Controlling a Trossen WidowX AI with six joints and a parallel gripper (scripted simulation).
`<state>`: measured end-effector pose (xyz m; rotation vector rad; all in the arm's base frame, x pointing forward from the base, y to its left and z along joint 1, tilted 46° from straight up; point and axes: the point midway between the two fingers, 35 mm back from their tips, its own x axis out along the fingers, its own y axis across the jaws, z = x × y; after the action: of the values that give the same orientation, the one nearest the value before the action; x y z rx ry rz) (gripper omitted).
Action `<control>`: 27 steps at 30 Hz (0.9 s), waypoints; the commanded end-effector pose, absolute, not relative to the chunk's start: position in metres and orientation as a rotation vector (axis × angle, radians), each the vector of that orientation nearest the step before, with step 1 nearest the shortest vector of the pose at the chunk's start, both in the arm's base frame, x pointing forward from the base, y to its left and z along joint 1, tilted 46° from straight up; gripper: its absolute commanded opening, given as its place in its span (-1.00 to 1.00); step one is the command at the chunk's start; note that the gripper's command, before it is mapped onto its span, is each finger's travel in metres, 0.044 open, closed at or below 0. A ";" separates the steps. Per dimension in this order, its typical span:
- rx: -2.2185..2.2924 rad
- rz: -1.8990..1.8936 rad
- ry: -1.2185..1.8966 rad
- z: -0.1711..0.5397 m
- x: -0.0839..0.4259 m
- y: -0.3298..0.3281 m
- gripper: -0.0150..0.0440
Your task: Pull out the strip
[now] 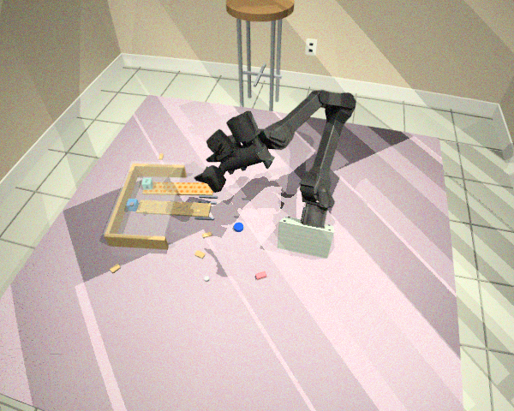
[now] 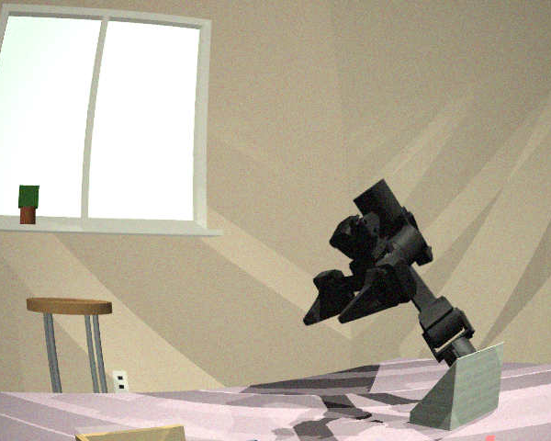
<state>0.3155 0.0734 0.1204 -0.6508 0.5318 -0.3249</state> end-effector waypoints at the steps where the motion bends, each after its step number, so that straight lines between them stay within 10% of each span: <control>1: -0.718 -0.389 0.579 0.103 0.312 0.048 0.86; 8: -0.718 -0.389 0.579 0.103 0.312 0.048 0.86; 23: -0.807 -0.492 1.110 0.105 0.377 -0.039 -0.47; 27: -0.787 -0.511 1.278 0.107 0.384 -0.071 -0.49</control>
<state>0.3760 -0.0445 0.1026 -0.8054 1.1394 -0.5010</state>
